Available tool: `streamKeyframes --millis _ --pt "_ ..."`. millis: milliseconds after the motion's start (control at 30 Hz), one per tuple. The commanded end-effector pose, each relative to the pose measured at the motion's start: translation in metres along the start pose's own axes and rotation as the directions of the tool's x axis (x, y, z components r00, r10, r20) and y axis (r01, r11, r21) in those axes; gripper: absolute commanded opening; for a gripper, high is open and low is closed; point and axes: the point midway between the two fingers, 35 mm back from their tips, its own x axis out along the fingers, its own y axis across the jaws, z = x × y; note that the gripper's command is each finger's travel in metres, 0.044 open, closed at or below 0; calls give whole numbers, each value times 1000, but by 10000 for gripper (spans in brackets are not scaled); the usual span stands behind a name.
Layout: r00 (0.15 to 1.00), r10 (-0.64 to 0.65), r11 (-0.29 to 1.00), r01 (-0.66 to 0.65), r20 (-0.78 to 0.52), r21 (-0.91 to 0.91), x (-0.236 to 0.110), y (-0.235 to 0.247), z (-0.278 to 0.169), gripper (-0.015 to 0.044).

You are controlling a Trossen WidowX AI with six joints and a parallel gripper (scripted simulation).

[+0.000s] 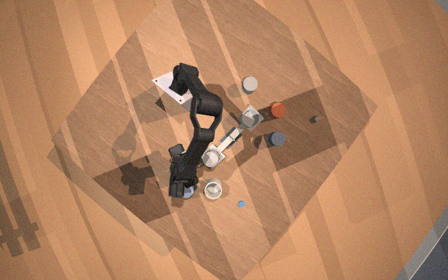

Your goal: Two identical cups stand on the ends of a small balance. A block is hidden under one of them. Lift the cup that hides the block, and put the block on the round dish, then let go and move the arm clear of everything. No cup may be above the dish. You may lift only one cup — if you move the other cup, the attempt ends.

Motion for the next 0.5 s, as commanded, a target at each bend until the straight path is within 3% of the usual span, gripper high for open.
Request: streamKeyframes --millis 0,467 --pt "1000 24 1000 -24 13 11 24 8 1 0" --pt "1000 24 1000 -25 14 11 36 8 2 0"
